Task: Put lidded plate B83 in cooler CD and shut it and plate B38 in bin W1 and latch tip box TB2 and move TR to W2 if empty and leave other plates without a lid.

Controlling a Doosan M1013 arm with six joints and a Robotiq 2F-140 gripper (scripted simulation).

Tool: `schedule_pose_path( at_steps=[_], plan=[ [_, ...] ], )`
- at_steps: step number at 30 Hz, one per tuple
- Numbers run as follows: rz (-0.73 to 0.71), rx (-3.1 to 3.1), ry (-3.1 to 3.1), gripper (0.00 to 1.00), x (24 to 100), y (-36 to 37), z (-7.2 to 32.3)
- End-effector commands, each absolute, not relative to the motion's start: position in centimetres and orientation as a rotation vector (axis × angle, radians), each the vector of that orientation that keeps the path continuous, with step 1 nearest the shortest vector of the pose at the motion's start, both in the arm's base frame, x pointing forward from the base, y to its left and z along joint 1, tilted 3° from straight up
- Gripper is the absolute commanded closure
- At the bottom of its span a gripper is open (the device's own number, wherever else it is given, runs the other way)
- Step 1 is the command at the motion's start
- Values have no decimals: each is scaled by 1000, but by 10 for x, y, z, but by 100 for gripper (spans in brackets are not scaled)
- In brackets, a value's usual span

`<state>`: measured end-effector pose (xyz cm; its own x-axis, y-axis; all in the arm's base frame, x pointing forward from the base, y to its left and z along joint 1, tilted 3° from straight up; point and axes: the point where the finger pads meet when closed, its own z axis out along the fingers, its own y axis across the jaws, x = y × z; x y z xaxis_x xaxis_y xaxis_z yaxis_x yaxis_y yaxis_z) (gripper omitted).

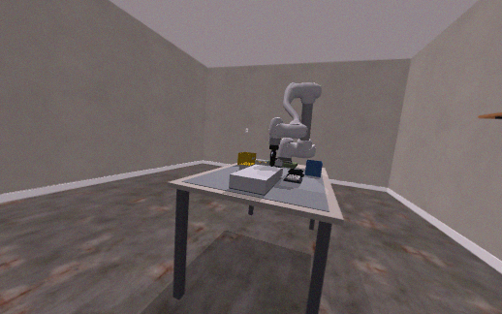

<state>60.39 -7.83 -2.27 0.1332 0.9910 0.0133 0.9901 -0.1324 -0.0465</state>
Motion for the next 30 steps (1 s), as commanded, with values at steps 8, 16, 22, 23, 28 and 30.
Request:
schedule_pose_path(
  at_steps=[8,16,22,23,28,30],
  plan=[
    [31,-2331,-2040,100,614,-80,-23],
    [31,-2331,-2040,100,622,-81,-23],
    [31,-2331,-2040,100,630,-82,-24],
    [31,-2331,-2040,100,631,-82,-24],
    [31,-2331,-2040,100,638,-83,-24],
    [31,-2331,-2040,100,641,-83,-24]
  ],
)
